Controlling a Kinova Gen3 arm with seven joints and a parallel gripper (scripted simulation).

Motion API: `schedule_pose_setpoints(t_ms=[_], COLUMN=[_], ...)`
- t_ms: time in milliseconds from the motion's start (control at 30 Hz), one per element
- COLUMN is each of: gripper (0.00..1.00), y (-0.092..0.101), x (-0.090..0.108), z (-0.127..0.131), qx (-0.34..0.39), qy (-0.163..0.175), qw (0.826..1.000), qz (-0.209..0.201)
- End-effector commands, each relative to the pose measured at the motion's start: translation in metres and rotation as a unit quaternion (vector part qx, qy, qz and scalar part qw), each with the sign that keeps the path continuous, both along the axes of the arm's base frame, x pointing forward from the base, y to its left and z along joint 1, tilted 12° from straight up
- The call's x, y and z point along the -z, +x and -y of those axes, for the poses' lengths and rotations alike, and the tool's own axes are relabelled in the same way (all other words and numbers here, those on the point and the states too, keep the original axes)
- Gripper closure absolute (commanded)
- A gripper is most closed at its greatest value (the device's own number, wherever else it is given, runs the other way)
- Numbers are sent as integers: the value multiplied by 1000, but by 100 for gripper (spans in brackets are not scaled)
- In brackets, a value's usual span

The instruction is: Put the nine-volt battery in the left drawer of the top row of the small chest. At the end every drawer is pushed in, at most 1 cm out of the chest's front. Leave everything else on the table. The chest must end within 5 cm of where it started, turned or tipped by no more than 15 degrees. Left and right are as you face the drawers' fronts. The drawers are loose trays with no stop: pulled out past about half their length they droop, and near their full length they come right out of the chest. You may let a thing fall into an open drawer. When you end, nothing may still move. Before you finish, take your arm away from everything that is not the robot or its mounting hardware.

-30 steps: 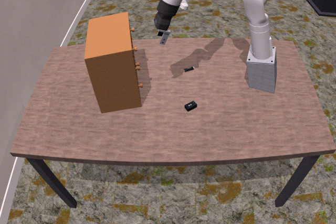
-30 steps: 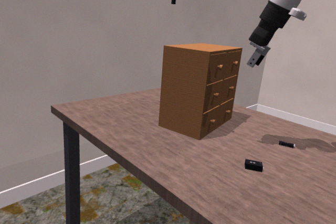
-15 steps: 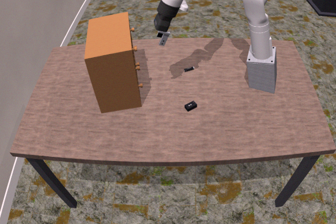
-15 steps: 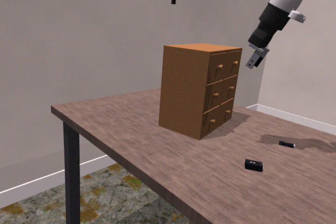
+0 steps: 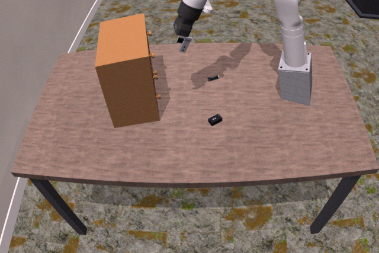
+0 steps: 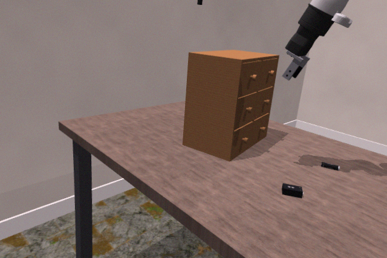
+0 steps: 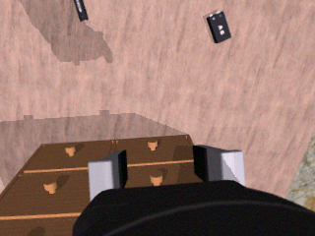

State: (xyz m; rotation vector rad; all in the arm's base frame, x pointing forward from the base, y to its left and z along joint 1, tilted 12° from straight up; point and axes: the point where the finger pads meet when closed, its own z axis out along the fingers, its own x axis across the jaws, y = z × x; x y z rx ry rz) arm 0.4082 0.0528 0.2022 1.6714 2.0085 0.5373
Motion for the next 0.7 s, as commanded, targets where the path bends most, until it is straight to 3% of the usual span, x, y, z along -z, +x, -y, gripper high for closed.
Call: schedule_pose_setpoints(t_ms=[0,200,233,667], gripper=[0,0,33,33], y=[0,0,0,0], x=[0,0,0,0], z=[0,-1,-1,-1], qx=[0,-1,-1,-1], qy=[0,0,0,0], qw=[1000,1000,1000,1000], qz=[1,1,1,1])
